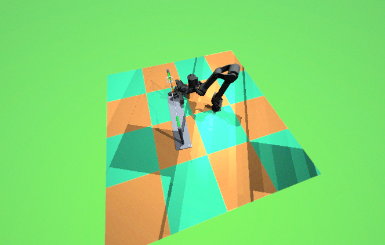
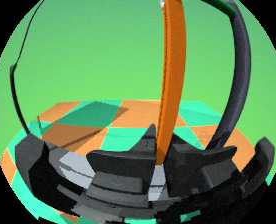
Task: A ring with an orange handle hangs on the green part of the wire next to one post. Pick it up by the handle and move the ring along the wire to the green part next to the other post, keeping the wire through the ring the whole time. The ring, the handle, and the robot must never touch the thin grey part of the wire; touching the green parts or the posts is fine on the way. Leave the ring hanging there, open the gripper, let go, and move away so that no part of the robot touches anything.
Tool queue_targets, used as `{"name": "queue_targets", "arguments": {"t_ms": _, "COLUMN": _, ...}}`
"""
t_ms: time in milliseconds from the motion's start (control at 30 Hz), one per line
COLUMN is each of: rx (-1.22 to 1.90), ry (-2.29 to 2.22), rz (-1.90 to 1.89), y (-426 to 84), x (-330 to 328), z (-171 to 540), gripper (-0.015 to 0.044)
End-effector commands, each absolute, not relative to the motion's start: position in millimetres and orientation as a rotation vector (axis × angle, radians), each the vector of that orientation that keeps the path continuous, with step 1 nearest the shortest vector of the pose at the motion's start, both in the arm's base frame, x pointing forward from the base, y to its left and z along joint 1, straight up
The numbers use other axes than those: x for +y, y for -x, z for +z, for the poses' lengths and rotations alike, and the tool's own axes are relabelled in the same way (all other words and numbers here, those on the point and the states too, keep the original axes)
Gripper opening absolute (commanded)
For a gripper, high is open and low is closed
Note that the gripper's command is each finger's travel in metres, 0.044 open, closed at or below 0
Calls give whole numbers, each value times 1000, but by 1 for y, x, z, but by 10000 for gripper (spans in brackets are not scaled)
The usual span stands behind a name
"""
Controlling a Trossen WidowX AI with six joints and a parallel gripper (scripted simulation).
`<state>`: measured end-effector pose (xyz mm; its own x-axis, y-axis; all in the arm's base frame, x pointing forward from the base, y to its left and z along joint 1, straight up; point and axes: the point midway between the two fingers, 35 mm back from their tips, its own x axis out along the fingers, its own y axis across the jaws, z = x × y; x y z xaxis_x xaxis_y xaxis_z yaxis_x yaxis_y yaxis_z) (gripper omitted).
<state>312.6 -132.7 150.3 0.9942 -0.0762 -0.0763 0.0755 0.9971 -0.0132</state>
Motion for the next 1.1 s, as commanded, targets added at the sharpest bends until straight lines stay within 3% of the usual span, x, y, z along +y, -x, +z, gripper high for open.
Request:
{"name": "queue_targets", "arguments": {"t_ms": 0, "rx": 75, "ry": 7, "rz": -77, "y": -312, "x": -127, "z": 151, "gripper": -150}}
{"name": "queue_targets", "arguments": {"t_ms": 1067, "rx": 69, "ry": -86, "rz": -72, "y": -316, "x": -85, "z": 151, "gripper": -150}}
